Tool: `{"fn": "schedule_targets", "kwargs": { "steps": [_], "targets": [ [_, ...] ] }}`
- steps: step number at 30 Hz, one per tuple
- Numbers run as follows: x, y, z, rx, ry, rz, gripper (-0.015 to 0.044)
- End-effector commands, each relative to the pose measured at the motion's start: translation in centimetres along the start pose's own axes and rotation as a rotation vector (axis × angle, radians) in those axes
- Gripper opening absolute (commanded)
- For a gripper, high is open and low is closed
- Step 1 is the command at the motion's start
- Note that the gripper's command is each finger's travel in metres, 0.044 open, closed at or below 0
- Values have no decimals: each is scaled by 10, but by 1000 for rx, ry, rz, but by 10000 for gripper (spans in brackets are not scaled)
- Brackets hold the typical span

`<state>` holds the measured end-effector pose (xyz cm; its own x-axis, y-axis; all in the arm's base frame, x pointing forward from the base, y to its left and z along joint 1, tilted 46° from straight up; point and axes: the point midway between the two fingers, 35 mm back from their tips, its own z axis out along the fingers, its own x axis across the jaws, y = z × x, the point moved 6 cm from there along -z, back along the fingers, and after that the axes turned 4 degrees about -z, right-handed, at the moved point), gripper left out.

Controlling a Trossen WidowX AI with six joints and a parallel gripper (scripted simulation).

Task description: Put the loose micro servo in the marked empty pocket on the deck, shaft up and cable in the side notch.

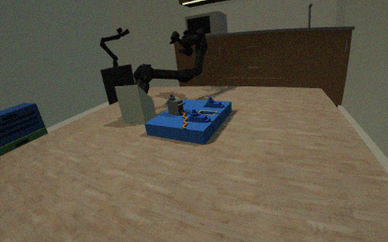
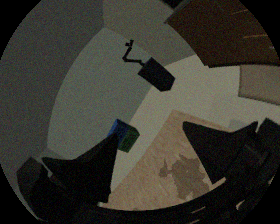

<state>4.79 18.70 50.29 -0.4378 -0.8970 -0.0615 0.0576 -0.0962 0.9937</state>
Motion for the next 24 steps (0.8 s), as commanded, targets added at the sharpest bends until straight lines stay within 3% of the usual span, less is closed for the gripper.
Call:
{"fn": "schedule_targets", "kwargs": {
  "steps": [1, 10, 24],
  "targets": [
    [1, 0, 1, 0, 5, -3, 426],
    [32, 9, 13, -13, 107, -65, 440],
    [125, 21, 35, -33, 407, -237, 440]
  ]
}}
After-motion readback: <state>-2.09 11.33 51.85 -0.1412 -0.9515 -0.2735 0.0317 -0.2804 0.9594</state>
